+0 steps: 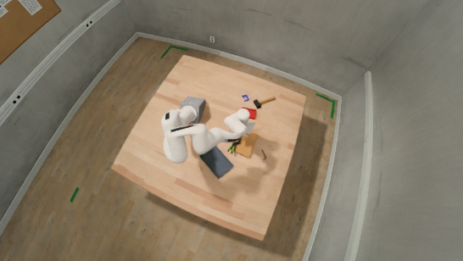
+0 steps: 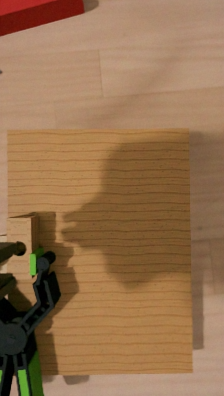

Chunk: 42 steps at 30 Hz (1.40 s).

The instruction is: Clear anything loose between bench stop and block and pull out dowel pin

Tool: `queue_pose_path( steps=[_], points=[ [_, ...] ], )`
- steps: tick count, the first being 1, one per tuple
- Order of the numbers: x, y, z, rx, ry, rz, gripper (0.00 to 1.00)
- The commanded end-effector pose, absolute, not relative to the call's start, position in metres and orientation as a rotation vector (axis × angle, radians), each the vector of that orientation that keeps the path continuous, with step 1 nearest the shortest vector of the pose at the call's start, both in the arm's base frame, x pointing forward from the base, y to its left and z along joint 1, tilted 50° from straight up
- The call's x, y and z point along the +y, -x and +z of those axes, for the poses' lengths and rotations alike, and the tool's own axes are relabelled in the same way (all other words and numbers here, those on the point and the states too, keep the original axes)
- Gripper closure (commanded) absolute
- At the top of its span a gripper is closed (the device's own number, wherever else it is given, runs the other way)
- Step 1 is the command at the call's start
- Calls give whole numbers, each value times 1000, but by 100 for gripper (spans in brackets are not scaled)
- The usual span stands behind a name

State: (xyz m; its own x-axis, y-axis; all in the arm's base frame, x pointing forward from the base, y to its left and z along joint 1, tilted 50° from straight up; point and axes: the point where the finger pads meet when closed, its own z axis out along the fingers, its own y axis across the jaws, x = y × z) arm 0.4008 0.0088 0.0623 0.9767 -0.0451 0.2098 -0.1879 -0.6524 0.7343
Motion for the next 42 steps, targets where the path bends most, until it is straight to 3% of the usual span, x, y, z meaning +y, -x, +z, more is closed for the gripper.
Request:
queue_pose_path(
  steps=[1,22,30,42],
  points=[
    [10,-402,63,-162,-2278,222,100],
    [22,-408,53,-162,-2280,222,100],
    [64,-425,15,-161,-2284,221,100],
    [153,-426,-96,-162,-2281,222,100]
  ],
)
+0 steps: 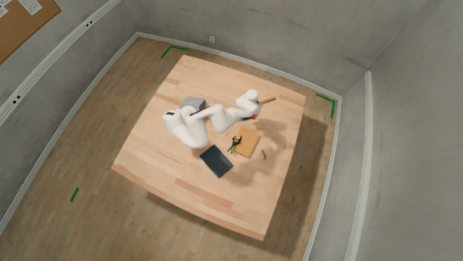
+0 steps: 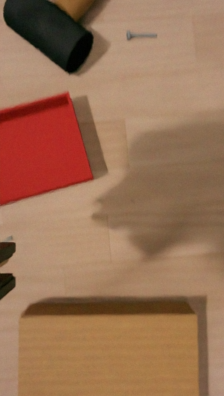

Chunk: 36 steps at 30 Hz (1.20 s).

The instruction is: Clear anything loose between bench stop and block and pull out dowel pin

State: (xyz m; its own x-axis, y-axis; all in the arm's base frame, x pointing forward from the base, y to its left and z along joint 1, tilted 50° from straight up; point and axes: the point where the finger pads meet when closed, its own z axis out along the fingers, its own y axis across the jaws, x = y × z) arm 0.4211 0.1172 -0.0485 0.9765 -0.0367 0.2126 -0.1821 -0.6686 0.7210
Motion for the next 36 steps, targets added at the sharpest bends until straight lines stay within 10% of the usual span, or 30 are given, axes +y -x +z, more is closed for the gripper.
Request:
queue_pose_path(
  steps=[1,36],
  points=[
    [158,-425,-103,-162,-2280,222,100],
    [161,-423,-117,-162,-2279,222,100]
  ],
)
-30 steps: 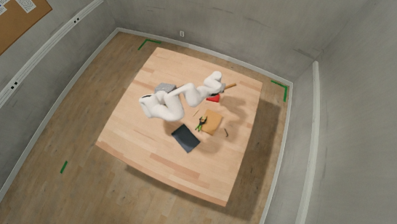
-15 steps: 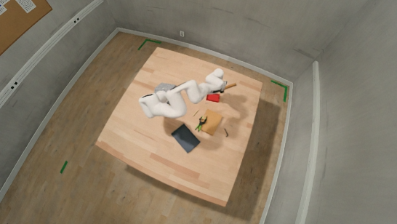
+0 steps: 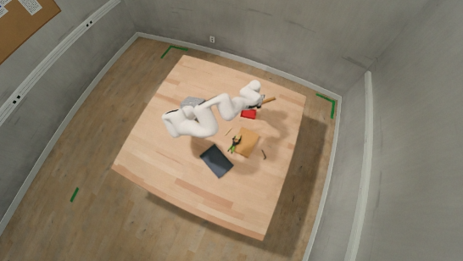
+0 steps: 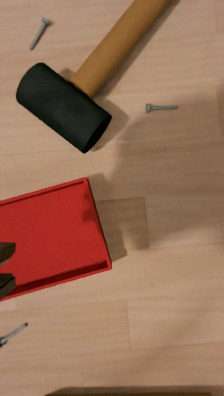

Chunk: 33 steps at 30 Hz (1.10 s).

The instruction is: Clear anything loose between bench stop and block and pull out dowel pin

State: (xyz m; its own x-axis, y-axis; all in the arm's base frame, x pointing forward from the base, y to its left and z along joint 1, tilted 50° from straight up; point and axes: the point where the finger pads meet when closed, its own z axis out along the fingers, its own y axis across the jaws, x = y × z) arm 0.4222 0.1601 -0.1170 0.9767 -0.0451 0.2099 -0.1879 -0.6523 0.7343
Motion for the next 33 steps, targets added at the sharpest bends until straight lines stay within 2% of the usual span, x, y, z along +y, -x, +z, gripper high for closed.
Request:
queue_pose_path(
  steps=[1,33],
  points=[
    [160,-424,-118,-162,-2279,222,100],
    [139,-427,-136,-162,-2279,222,100]
  ],
)
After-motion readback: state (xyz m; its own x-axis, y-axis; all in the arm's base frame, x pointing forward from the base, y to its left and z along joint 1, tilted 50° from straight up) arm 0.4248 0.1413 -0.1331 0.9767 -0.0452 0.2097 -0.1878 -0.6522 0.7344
